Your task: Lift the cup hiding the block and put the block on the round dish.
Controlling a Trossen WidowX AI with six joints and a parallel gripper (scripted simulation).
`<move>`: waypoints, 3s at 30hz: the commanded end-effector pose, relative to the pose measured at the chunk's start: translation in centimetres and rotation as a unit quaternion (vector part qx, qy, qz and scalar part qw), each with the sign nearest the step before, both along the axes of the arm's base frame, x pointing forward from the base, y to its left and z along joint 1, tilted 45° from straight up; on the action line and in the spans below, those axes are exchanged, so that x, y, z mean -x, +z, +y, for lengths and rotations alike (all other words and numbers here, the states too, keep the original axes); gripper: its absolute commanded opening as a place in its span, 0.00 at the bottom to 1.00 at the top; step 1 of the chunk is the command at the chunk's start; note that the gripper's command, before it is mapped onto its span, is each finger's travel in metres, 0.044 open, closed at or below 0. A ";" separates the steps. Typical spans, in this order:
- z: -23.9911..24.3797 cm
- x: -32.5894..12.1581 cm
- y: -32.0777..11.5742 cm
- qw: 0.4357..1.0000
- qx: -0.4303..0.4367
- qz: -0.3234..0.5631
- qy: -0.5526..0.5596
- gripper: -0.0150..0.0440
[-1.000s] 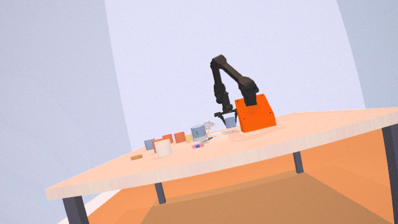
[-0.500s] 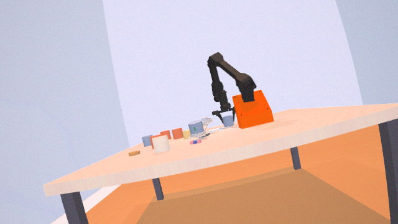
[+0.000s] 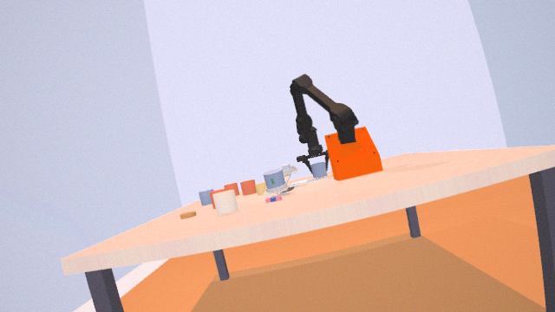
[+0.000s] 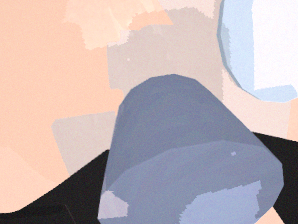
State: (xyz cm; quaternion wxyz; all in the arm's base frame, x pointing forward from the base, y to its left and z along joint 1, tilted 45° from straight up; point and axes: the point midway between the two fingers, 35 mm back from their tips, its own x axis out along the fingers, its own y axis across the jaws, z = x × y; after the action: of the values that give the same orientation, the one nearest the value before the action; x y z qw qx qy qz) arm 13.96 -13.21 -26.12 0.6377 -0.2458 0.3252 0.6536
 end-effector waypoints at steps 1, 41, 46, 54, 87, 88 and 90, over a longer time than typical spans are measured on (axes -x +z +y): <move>-0.2 0.0 0.2 1.000 0.000 -0.001 0.000 0.97; 6.9 -14.4 18.2 0.996 -0.004 0.056 -0.065 0.69; 7.3 -14.4 17.9 0.996 -0.005 0.056 -0.065 0.69; 8.1 -14.4 17.0 0.996 -0.005 0.056 -0.065 0.69; 9.8 -14.2 15.2 0.996 -0.005 0.056 -0.065 0.46; 9.8 -14.2 15.2 0.996 -0.005 0.056 -0.065 0.45; 9.8 -14.2 15.2 0.996 -0.005 0.056 -0.065 0.39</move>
State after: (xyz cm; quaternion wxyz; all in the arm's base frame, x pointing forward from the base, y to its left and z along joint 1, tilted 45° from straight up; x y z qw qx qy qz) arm 28.26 -3.49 -10.85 0.6602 -0.1871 0.3720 0.6251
